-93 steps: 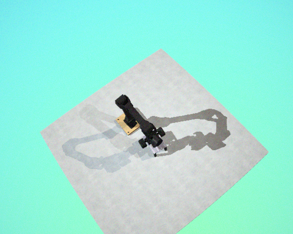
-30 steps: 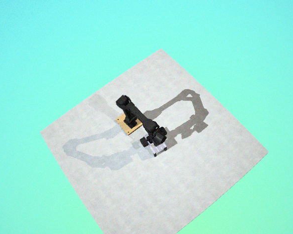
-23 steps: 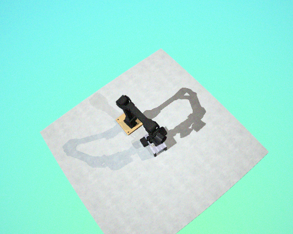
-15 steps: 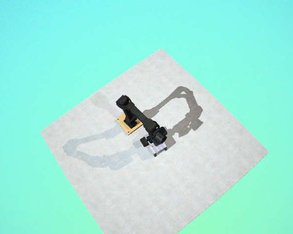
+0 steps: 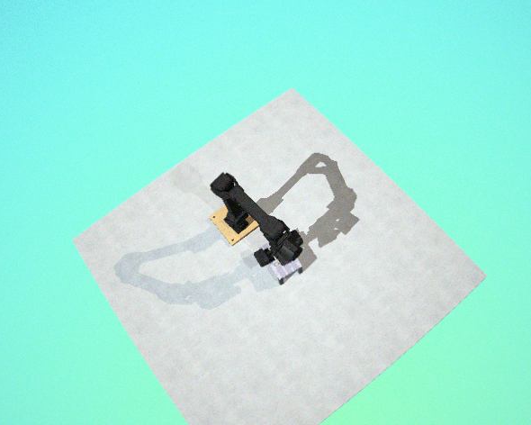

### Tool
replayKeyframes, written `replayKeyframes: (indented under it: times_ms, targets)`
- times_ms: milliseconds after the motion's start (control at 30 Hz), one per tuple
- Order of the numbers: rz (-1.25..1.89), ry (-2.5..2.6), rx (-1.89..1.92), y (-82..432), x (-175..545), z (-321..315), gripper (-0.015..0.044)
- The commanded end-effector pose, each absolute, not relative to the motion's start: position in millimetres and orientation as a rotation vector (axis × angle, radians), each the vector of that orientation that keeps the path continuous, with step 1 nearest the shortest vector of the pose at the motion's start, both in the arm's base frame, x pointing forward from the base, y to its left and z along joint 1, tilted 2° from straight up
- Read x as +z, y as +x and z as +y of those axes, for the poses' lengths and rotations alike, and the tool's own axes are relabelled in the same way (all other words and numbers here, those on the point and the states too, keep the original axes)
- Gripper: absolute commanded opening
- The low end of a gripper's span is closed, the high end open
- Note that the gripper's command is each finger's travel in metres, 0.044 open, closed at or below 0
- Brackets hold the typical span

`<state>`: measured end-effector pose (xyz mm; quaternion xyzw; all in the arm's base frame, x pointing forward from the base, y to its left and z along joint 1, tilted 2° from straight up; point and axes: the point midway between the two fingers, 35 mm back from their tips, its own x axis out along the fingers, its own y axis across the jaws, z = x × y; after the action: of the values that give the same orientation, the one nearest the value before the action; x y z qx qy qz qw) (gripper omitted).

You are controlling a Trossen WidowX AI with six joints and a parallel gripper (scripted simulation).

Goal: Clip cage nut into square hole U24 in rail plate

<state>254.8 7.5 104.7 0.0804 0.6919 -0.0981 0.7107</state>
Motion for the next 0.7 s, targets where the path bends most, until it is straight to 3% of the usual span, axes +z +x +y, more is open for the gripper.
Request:
replayKeyframes:
  times_ms: [0, 133, 400, 667]
  targets:
    - [1.535, 0.178, -0.218, 255, 105, 8, 0.0352]
    - [1.535, 0.178, -0.218, 255, 105, 8, 0.0440]
    - [1.526, 0.178, -0.224, 253, 153, 9, 0.0440]
    - [1.526, 0.178, -0.224, 253, 155, 9, 0.0440]
